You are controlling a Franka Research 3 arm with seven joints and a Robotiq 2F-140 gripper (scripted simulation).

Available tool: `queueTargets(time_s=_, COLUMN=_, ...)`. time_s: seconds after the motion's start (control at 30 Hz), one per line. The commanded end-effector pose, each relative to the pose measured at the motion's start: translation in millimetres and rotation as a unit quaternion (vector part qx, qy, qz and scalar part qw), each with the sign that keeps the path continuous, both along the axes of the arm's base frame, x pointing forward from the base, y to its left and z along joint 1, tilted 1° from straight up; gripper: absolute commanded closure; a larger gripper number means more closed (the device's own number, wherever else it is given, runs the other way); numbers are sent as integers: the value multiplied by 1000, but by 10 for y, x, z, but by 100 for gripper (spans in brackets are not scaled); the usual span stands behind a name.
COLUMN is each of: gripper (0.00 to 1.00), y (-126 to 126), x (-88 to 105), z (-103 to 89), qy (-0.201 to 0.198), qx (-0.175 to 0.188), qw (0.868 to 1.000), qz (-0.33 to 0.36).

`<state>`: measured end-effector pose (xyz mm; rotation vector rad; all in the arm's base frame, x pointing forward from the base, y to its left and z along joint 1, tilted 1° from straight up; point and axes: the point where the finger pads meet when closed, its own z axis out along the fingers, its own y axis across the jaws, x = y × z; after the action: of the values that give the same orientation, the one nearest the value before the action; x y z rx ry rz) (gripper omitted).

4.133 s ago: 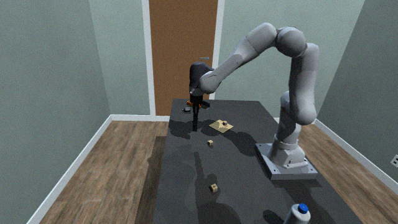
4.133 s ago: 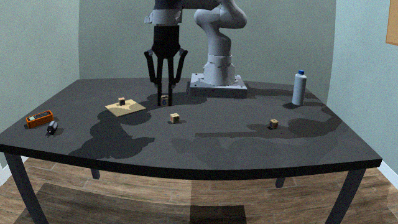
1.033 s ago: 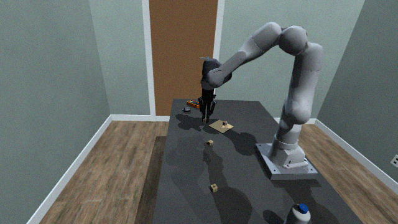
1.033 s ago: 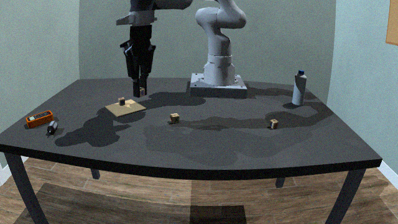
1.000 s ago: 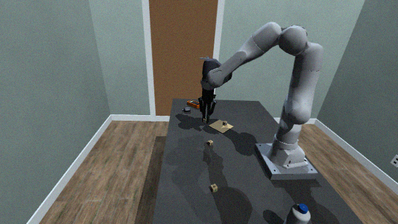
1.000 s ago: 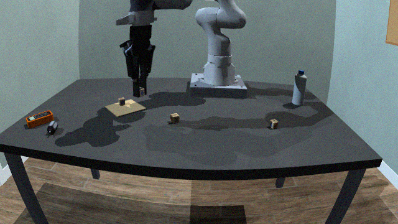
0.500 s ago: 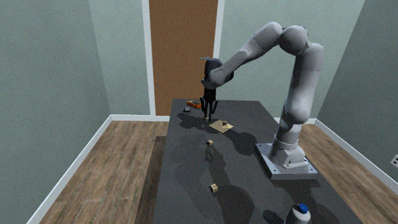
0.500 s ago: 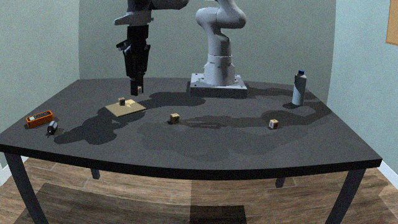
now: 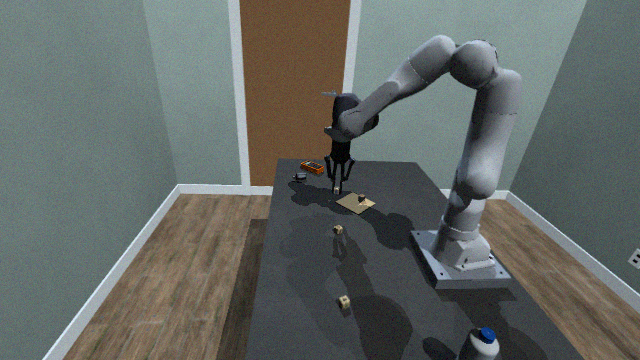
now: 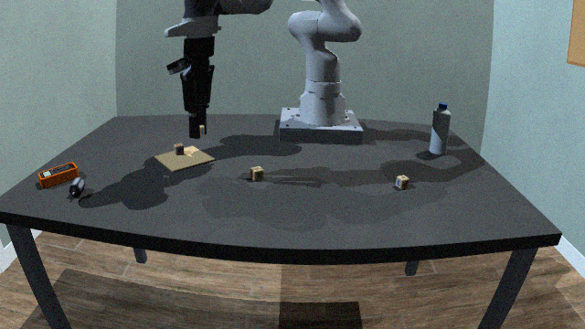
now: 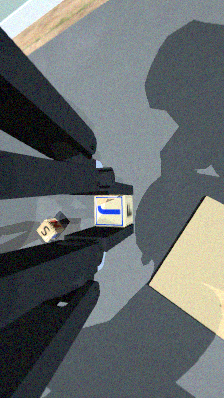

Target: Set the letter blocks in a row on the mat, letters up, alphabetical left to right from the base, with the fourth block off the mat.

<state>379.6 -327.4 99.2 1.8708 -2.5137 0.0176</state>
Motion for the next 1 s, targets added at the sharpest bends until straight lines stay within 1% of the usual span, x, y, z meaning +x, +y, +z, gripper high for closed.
queueTargets(time_s=0.0, gripper=78, y=-49, x=-38, z=7, qy=-4, qx=3, qw=998, qz=69)
queueTargets(time_s=0.3, gripper=78, y=-122, x=-135, z=9, qy=-3, qx=2, qw=993, qz=118)
queueTargets(time_s=0.37, gripper=78, y=-122, x=-135, z=9, qy=-3, qx=2, qw=993, qz=118)
queueTargets(time_s=0.4, gripper=78, y=-145, x=-166, z=9, qy=-3, qx=2, qw=991, qz=134)
queueTargets(time_s=0.57, gripper=78, y=-186, x=-222, z=10, qy=-3, qx=1, qw=987, qz=162)
queueTargets(time_s=0.87, gripper=78, y=-255, x=-322, z=11, qy=-2, qx=1, qw=978, qz=210)
queueTargets(time_s=0.93, gripper=78, y=-255, x=-322, z=11, qy=-2, qx=1, qw=978, qz=210)
queueTargets(time_s=0.97, gripper=78, y=-276, x=-353, z=12, qy=-2, qx=1, qw=974, qz=225)
